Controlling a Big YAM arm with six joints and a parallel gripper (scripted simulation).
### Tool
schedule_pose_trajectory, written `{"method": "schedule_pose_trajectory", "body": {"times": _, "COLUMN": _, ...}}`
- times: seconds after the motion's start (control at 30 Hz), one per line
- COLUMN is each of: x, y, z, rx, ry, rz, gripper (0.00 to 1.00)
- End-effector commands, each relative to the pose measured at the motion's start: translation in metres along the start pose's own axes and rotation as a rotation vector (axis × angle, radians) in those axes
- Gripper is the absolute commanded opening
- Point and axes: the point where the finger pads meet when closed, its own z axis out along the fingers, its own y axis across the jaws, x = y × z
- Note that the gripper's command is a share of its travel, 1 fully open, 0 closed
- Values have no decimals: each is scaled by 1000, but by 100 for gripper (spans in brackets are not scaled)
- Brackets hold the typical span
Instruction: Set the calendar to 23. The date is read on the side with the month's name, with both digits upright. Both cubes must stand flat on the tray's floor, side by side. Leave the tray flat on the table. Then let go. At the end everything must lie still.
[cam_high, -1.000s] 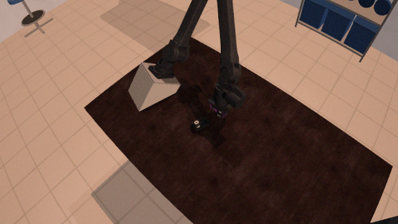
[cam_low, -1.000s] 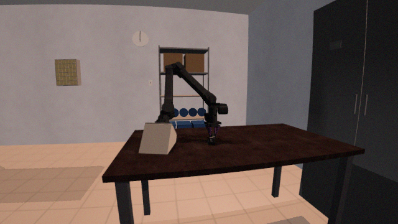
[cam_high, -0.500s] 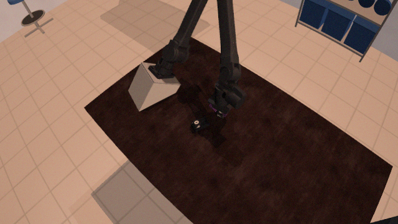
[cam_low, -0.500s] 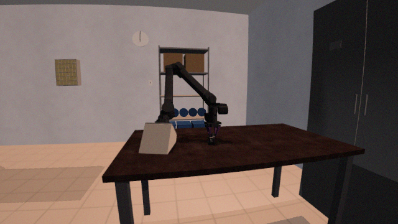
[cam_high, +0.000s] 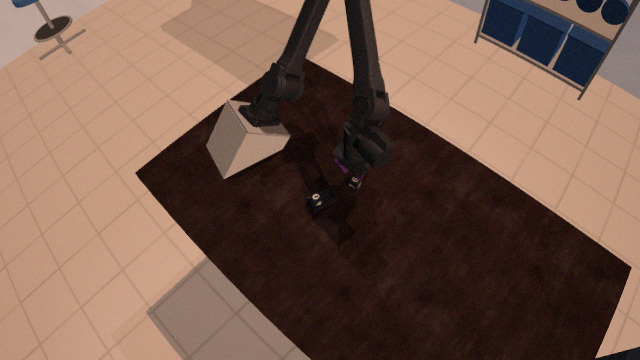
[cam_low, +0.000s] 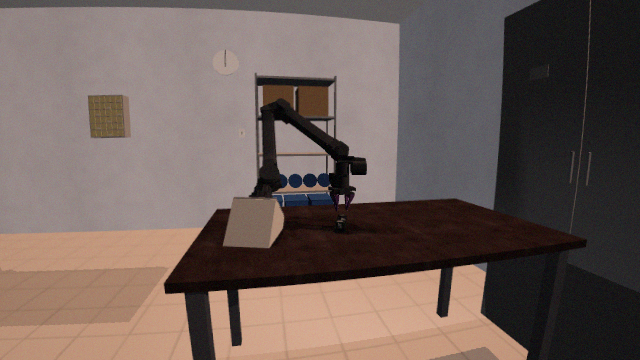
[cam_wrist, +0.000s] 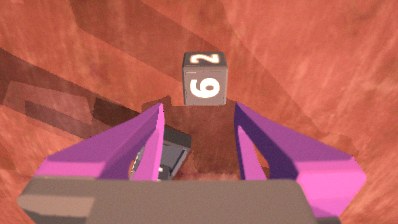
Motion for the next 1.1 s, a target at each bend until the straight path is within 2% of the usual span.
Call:
{"method": "schedule_pose_trajectory", "body": {"times": 0.0, "x": -4, "y": -23, "z": -39, "rx": 55, "ry": 12, "rz": -62, "gripper": 46}}
{"method": "schedule_pose_trajectory", "body": {"times": 0.07, "x": -4, "y": -23, "z": -39, "rx": 55, "ry": 12, "rz": -62, "gripper": 46}}
{"method": "schedule_pose_trajectory", "body": {"times": 0.3, "x": -4, "y": -23, "z": -66, "rx": 55, "ry": 16, "rz": -64, "gripper": 46}}
{"method": "schedule_pose_trajectory", "body": {"times": 0.47, "x": -11, "y": -22, "z": -64, "rx": 40, "ry": 9, "rz": -82, "gripper": 46}}
{"method": "schedule_pose_trajectory", "body": {"times": 0.5, "x": -9, "y": -18, "z": -62, "rx": 35, "ry": 7, "rz": -72, "gripper": 100}}
{"method": "schedule_pose_trajectory", "body": {"times": 1.07, "x": -7, "y": -19, "z": -63, "rx": 42, "ry": 11, "rz": -69, "gripper": 100}}
